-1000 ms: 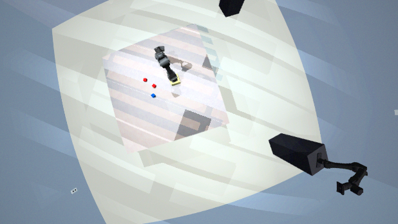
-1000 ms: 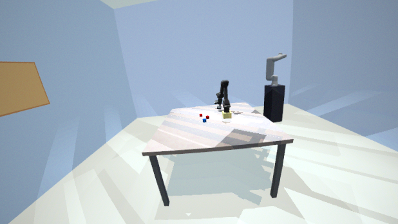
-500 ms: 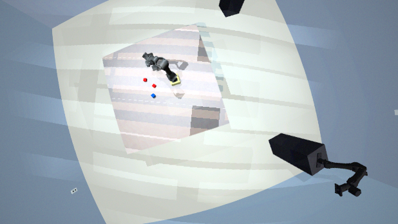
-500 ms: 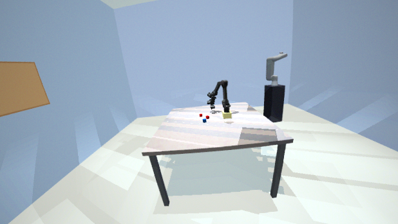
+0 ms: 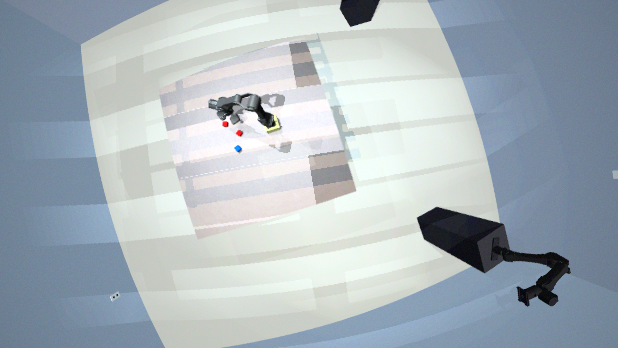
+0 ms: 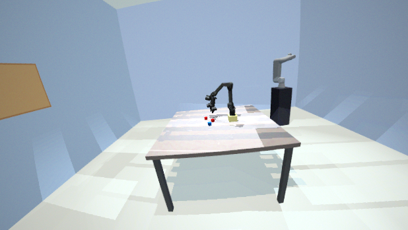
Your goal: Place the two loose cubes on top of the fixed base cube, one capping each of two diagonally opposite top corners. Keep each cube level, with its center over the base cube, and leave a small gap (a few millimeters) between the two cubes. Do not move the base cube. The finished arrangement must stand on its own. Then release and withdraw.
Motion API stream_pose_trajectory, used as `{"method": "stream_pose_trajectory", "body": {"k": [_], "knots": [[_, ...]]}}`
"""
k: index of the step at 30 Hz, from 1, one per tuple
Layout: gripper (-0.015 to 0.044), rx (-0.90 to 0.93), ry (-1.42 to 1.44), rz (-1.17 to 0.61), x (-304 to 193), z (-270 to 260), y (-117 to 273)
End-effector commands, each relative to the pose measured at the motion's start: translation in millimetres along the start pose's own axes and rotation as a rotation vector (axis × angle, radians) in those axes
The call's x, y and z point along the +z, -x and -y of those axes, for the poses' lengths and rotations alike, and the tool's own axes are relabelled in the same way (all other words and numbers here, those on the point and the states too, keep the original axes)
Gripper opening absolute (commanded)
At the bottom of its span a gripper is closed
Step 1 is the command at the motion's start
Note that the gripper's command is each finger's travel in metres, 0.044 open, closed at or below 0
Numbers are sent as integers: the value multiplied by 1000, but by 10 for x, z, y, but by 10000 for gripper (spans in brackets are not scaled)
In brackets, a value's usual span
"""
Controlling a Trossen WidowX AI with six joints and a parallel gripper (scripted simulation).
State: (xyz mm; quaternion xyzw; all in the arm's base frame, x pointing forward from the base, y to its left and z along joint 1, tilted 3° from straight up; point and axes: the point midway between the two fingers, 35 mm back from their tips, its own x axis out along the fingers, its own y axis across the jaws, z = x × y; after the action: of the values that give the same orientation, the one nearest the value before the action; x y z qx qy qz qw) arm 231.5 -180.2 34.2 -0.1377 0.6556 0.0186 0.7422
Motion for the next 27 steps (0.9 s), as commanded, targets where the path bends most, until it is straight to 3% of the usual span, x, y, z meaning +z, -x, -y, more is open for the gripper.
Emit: {"method": "stream_pose_trajectory", "body": {"k": [1,16,27], "knots": [[265,45,51,3,186,-205,139],[265,222,270,-81,532,-1126,644],[265,222,270,-81,462,-1256,38]]}}
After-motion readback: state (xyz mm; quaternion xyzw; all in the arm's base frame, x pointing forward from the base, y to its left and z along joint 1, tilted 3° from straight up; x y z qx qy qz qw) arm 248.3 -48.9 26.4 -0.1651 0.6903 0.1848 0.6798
